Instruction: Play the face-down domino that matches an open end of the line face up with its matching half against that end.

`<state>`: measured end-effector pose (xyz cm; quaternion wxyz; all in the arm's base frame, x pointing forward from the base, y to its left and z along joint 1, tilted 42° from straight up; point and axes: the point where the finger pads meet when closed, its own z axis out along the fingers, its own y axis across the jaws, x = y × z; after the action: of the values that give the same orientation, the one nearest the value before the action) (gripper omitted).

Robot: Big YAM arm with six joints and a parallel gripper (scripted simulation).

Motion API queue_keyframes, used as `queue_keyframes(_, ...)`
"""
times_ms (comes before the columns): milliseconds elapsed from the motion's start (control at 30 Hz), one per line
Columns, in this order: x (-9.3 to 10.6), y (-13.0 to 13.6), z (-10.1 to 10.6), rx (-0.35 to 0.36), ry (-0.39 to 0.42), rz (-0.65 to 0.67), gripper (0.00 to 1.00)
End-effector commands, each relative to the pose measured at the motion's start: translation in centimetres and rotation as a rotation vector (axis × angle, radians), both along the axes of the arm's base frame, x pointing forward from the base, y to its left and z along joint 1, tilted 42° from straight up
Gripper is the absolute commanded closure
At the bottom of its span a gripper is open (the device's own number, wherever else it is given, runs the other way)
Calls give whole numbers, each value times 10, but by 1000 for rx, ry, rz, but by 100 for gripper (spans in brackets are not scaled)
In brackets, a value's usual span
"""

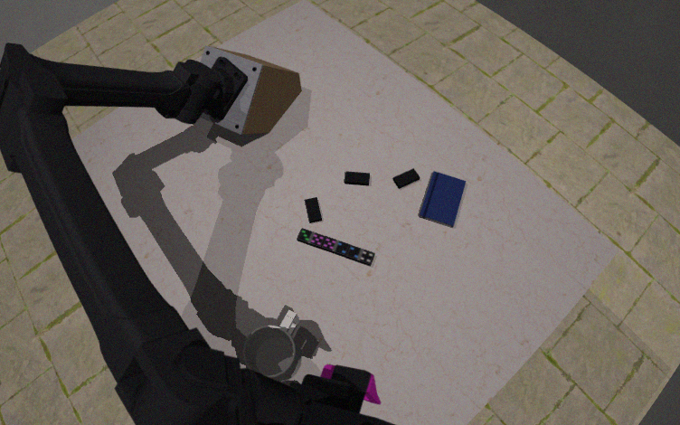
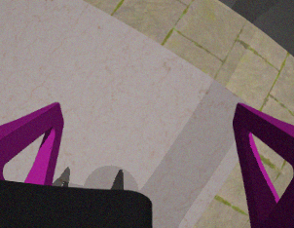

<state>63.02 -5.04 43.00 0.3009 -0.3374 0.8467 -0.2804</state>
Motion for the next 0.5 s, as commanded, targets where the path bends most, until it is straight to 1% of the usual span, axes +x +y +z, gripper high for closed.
queue_keyframes(0,-3,5,8,42,-63,-17,0)
queue_keyframes(200,-9,9,23,127,-175,-54,0)
queue_keyframes(433,-9,9,23,127,-175,-54,0)
queue_keyframes(467,-7,9,9,118,-136,-43,0)
